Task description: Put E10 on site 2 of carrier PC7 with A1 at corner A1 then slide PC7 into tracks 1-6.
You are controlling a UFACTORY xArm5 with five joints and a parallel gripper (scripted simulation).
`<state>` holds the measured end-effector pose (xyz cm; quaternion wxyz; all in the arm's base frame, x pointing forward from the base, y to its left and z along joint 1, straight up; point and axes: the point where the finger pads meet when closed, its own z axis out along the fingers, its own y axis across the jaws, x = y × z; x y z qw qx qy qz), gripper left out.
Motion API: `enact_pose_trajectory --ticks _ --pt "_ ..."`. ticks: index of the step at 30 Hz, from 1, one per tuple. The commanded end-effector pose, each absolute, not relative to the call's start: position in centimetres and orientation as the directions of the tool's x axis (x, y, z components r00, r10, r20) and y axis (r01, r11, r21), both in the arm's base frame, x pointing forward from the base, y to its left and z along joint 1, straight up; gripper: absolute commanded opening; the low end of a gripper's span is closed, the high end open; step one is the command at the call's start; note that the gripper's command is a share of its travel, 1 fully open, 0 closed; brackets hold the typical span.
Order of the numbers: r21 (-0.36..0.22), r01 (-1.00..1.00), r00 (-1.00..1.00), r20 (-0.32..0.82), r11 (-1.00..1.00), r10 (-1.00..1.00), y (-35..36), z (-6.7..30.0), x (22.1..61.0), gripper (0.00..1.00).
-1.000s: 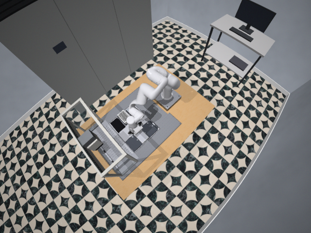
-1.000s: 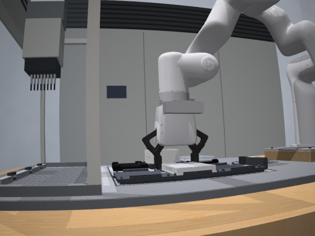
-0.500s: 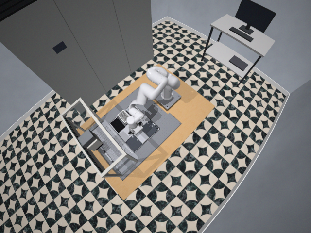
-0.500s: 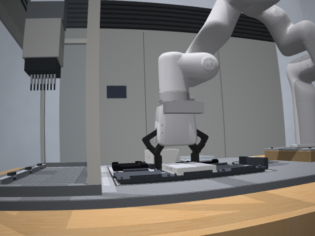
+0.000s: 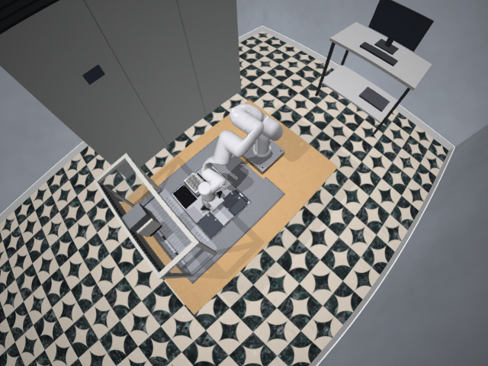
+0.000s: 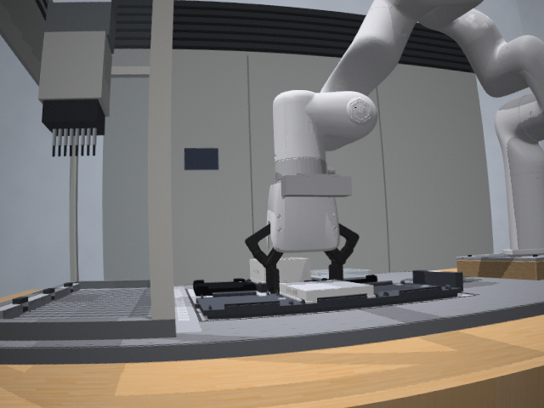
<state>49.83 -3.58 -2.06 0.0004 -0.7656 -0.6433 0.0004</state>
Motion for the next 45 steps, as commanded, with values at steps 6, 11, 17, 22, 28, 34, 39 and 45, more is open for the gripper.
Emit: enact_pose_trajectory --ticks 6,11,17,22,28,34,39,45 --pt "0.003 0.985 0.173 0.000 -0.173 0.985 -4.2 -1.9 49.9 1.00" --pt "0.003 0.985 0.173 0.000 -0.173 0.985 -4.3 -1.9 49.9 1.00" --pt "0.003 0.985 0.173 0.000 -0.173 0.985 -4.3 -1.6 49.9 1.00" --pt "0.003 0.985 0.173 0.000 -0.173 0.985 -4.3 -0.7 49.9 1.00" --pt "0.003 0.985 0.173 0.000 -0.173 0.985 -4.3 -0.1 49.9 1.00" --pt "0.003 0.985 0.173 0.000 -0.173 0.985 -4.3 0.9 49.9 1.00" --pt "0.003 0.985 0.173 0.000 -0.173 0.985 -4.3 1.8 49.9 1.00" --pt "0.003 0.985 0.173 0.000 -0.173 0.985 -4.3 2.4 49.9 1.00"
